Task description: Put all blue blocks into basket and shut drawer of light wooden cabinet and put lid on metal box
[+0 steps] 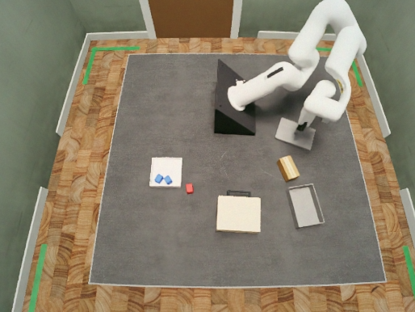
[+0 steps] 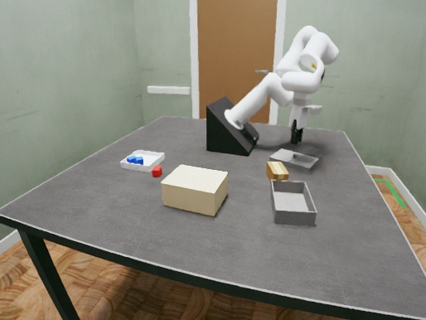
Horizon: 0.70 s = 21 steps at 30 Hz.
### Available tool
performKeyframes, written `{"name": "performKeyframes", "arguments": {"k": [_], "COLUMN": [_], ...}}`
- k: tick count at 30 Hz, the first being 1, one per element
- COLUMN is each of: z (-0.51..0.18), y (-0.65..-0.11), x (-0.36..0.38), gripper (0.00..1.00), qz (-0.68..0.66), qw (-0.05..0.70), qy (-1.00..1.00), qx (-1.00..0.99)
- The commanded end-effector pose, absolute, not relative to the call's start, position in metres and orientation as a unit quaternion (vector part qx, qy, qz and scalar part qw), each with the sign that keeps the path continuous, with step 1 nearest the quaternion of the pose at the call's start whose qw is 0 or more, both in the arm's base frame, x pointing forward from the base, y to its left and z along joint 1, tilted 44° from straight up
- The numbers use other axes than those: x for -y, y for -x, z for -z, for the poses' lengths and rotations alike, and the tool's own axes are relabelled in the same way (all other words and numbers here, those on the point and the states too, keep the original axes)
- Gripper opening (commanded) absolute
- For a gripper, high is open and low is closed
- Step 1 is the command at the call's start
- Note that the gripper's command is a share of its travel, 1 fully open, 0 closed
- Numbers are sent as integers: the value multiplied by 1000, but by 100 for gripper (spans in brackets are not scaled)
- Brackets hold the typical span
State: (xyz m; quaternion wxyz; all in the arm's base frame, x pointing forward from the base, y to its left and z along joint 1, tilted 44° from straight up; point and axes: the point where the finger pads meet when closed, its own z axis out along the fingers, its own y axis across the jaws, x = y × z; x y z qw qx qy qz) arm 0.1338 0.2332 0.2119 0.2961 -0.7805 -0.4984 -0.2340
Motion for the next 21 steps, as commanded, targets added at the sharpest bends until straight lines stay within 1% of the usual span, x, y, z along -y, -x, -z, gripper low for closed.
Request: {"name": "performKeyframes", "arguments": {"k": [1,21], "z": [-199,-182], "y": [-137,-139], "x": [-249,-266], "gripper": [44,44], "qz": [235,235], "qw": [297,297], "qy": [780,780], "qx": [499,499]}}
